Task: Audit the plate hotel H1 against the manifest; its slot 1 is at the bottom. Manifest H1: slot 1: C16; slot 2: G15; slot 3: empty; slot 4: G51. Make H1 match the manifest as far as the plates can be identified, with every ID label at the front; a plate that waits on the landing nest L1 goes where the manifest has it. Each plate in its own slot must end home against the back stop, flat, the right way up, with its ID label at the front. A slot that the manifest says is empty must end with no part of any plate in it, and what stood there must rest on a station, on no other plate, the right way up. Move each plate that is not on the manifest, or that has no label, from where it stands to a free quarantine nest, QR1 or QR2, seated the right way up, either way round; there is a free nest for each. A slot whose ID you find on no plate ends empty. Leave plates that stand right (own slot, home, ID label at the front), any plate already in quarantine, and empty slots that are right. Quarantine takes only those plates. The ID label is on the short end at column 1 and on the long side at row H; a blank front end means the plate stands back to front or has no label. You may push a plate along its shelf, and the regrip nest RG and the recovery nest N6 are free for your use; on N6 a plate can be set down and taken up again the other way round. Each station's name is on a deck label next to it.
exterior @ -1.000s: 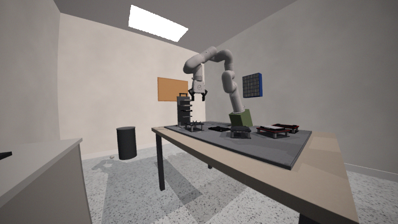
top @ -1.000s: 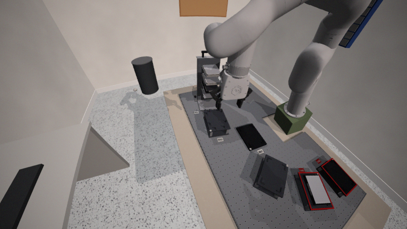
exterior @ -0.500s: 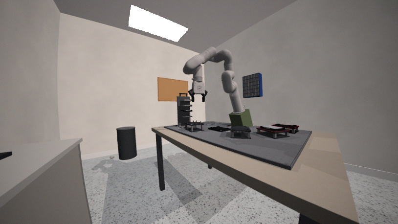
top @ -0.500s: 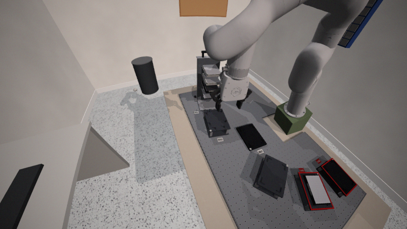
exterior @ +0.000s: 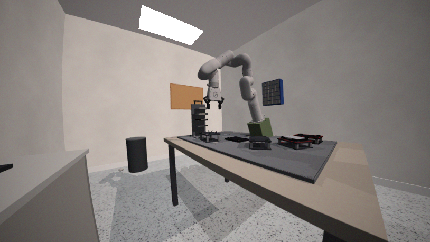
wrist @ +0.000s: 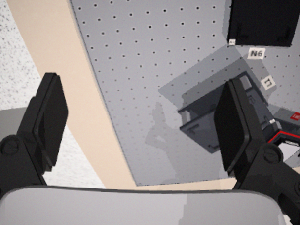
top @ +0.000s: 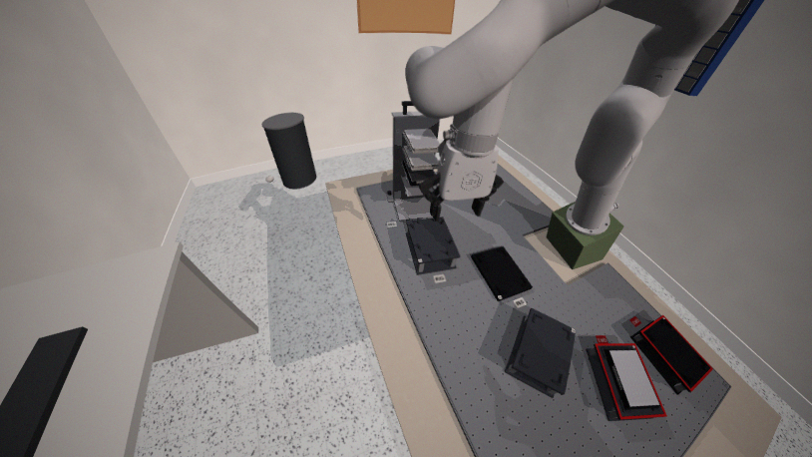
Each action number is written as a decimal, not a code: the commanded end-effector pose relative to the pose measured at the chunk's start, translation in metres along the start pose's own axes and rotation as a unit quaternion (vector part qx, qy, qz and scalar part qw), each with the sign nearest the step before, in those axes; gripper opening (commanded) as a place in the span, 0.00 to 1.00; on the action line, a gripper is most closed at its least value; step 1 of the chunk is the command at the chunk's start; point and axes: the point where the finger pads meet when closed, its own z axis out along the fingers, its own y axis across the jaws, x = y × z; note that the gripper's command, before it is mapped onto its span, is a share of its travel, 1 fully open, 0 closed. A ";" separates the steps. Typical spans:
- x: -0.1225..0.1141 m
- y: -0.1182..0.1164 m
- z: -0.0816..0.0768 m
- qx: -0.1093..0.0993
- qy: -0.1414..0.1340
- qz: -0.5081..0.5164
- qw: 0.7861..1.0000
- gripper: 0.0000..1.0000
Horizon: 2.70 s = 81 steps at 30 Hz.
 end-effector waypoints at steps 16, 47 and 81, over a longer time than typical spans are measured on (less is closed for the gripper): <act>0.000 -0.001 -0.010 0.002 0.000 0.000 1.000 1.00; 0.000 -0.001 0.035 0.002 0.000 0.000 1.000 1.00; 0.000 -0.001 0.064 0.002 0.009 0.000 1.000 1.00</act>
